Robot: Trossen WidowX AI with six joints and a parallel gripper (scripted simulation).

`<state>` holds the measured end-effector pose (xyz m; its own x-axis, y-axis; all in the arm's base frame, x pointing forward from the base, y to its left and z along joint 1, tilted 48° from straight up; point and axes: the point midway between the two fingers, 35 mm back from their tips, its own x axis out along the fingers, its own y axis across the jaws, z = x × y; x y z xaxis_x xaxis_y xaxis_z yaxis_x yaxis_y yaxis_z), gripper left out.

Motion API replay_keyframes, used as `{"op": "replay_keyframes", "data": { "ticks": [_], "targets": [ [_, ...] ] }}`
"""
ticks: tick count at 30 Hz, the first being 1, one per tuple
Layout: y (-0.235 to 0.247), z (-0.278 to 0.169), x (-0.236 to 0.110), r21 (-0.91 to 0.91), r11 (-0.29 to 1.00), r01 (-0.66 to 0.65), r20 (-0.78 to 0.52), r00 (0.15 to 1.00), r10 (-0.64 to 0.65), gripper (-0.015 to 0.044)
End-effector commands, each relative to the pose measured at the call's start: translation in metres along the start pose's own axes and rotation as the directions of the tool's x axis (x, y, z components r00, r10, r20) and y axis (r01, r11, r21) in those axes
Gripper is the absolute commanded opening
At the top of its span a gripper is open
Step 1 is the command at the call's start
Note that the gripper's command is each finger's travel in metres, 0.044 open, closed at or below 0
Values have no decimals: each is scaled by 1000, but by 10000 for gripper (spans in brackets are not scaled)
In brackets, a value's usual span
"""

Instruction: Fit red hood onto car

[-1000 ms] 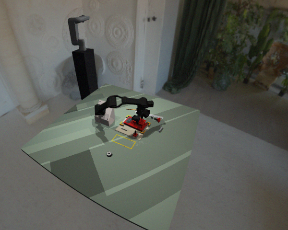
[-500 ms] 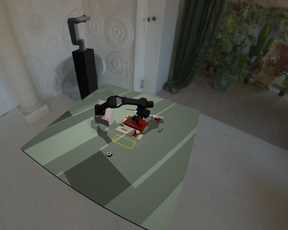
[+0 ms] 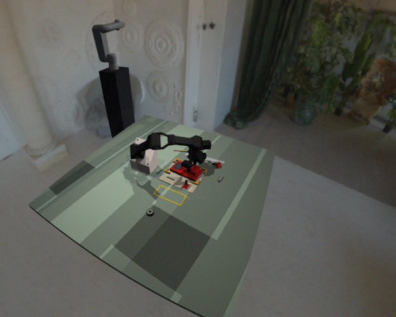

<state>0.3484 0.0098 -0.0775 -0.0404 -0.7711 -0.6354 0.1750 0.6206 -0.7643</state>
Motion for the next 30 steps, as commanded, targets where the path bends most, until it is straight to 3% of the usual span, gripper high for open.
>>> {"op": "replay_keyframes", "data": {
  "ticks": [1, 26, 30],
  "targets": [
    [0, 0, 3, -5, 1000, 3, 2, 1000, -3, 0],
    [1, 0, 9, 0, 1000, 1, 0, 1000, -1, 0],
    [1, -1, 10, 0, 1000, 1, -1, 1000, -1, 105]
  ]
}}
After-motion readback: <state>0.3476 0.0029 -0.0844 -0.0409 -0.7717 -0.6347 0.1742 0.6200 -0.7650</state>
